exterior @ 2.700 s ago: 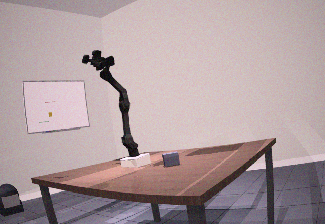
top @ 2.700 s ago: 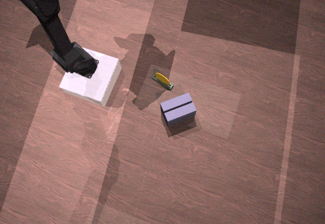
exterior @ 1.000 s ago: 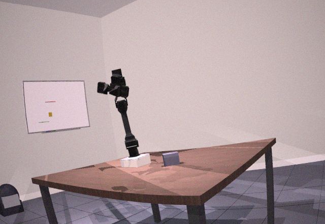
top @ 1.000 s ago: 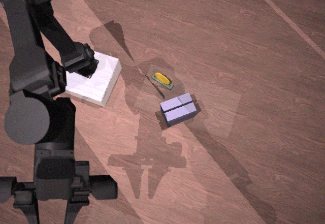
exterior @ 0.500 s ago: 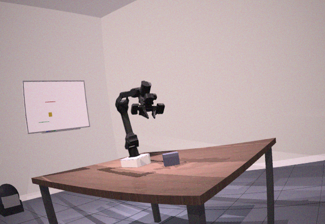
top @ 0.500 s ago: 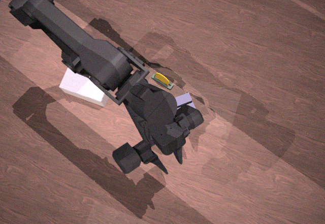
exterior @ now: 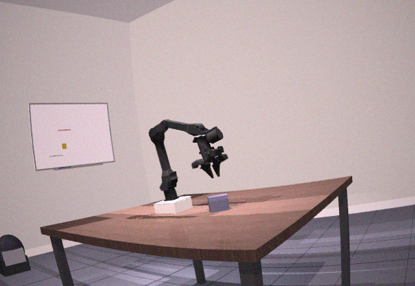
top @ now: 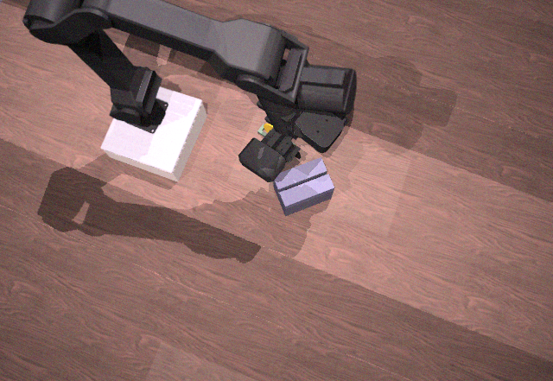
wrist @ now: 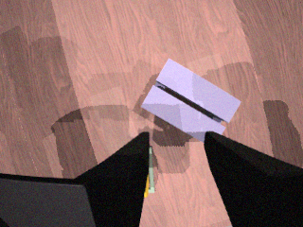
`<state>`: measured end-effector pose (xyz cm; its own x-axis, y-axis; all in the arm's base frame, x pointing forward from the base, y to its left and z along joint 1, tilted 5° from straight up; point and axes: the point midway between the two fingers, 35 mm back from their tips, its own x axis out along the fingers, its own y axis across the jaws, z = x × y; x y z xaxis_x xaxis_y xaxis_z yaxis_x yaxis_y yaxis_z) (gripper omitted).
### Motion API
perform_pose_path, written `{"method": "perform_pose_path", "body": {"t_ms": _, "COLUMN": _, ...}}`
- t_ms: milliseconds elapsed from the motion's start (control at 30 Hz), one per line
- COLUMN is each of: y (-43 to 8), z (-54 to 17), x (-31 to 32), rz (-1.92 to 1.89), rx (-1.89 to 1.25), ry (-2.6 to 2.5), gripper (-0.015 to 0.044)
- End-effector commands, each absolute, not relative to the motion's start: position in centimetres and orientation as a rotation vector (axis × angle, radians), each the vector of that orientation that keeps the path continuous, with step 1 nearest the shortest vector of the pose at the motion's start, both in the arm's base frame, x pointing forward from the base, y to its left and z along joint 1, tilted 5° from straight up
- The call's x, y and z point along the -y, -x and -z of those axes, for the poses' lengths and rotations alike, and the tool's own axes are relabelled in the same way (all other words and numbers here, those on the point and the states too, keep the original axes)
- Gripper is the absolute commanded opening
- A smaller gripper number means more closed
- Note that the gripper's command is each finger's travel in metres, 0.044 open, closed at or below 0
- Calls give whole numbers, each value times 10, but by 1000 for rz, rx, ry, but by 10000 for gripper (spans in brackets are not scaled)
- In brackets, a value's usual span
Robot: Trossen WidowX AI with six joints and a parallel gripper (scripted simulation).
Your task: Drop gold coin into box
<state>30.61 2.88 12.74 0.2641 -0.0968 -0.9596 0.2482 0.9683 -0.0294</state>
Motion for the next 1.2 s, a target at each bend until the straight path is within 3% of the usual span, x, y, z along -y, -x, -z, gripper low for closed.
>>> {"method": "perform_pose_path", "body": {"t_ms": 0, "y": -266, "z": -101, "x": -61, "rz": 206, "rx": -1445, "ry": -124, "gripper": 161}}
{"method": "perform_pose_path", "body": {"t_ms": 133, "y": -232, "z": -84, "x": -80, "rz": 204, "rx": -1572, "ry": -96, "gripper": 161}}
{"method": "perform_pose_path", "body": {"t_ms": 1167, "y": -238, "z": -11, "x": -74, "rz": 205, "rx": -1571, "ry": -96, "gripper": 161}}
